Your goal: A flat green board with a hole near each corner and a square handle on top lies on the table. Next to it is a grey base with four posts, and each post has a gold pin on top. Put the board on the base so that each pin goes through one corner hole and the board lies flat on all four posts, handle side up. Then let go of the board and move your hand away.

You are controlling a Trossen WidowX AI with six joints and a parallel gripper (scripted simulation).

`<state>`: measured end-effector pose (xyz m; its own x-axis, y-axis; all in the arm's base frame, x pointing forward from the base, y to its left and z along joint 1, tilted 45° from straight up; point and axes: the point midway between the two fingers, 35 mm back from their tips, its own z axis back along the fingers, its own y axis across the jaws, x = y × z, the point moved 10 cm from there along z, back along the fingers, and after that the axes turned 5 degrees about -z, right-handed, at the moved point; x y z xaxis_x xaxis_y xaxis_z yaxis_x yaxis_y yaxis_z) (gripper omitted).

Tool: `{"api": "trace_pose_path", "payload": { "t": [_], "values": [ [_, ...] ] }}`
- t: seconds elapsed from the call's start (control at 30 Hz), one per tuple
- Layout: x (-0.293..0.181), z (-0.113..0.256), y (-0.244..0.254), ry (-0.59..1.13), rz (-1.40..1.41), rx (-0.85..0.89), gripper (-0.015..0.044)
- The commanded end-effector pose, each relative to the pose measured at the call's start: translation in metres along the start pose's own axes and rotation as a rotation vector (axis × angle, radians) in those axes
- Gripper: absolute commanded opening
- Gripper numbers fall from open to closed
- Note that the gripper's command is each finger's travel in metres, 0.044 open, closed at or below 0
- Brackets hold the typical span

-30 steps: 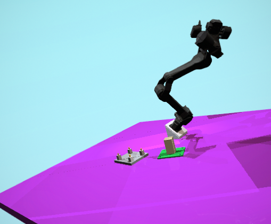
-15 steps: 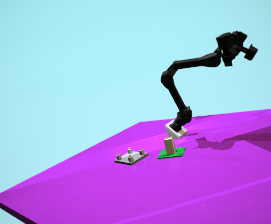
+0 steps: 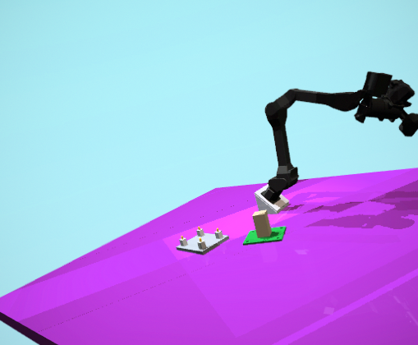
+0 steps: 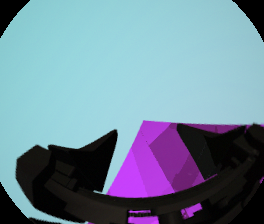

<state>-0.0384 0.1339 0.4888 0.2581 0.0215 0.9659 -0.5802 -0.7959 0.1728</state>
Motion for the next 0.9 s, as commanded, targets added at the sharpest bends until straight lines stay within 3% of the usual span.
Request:
{"api": "trace_pose_path", "payload": {
  "t": [0.0,0.23,0.47,0.87],
  "values": [
    [-0.010,0.003,-0.042,0.057,-0.022,-0.202,0.0440],
    [-0.028,0.041,-0.115,0.164,-0.091,-0.578,0.0440],
    [-0.050,0.109,-0.168,0.288,-0.206,-0.900,0.0440],
    [-0.099,0.265,-0.180,0.426,-0.579,-1.305,0.0440]
  ]
}}
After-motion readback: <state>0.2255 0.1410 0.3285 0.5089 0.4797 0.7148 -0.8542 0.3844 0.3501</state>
